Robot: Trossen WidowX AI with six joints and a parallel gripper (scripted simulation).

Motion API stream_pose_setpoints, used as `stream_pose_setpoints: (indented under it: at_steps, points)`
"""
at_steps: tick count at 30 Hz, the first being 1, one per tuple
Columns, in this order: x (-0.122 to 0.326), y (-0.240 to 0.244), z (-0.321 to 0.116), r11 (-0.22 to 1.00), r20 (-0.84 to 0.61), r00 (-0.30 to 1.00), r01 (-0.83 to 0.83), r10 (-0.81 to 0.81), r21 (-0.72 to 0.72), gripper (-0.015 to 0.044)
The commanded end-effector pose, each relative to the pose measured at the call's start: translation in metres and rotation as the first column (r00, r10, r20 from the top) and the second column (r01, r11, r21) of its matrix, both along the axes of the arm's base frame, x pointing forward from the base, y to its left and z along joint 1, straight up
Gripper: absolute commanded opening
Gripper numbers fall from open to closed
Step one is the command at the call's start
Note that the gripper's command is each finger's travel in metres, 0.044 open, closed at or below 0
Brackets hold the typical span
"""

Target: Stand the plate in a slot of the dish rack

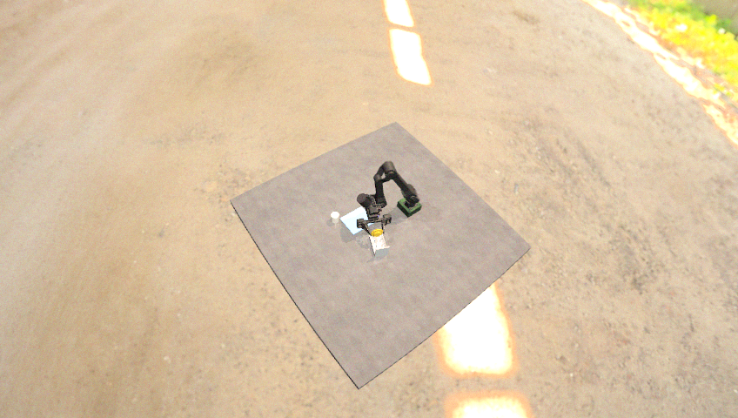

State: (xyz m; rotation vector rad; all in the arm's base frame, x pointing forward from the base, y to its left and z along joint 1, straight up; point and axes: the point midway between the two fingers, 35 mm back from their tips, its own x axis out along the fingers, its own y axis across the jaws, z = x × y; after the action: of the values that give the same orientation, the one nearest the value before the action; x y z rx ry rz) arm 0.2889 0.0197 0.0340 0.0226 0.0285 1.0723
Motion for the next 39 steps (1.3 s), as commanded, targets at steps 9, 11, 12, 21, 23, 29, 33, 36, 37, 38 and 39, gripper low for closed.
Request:
stream_pose_setpoints:
  at_steps: [9, 11, 12, 21, 23, 29, 33, 36, 37, 38, 39]
  points:
    - [-0.004, 0.005, -0.010, 1.000, 0.001, 1.000, -0.001, 0.001, 0.000, 0.0000]
    - [-0.003, 0.005, -0.022, 1.000, 0.005, 1.000, -0.002, 0.002, -0.002, 0.0000]
    - [-0.004, 0.005, -0.026, 1.000, 0.006, 1.000, -0.002, 0.002, -0.002, 0.0000]
    - [-0.004, 0.005, -0.022, 1.000, 0.000, 1.000, -0.003, 0.003, 0.001, 0.0000]
    - [-0.004, 0.005, -0.022, 1.000, 0.000, 1.000, -0.003, 0.003, 0.001, 0.0000]
    - [-0.004, 0.005, -0.022, 1.000, 0.006, 1.000, -0.003, 0.003, -0.001, 0.0053]
    - [-0.004, 0.005, -0.022, 1.000, 0.006, 1.000, -0.003, 0.003, -0.001, 0.0157]
    - [-0.004, 0.005, -0.022, 1.000, 0.006, 1.000, -0.003, 0.003, -0.001, 0.0236]
    - [-0.004, 0.005, -0.022, 1.000, 0.006, 1.000, -0.003, 0.003, -0.001, 0.0262]
    - [-0.004, 0.005, -0.022, 1.000, 0.006, 1.000, -0.003, 0.003, -0.001, 0.0289]
    - [-0.004, 0.005, -0.022, 1.000, 0.006, 1.000, -0.003, 0.003, -0.001, 0.0315]
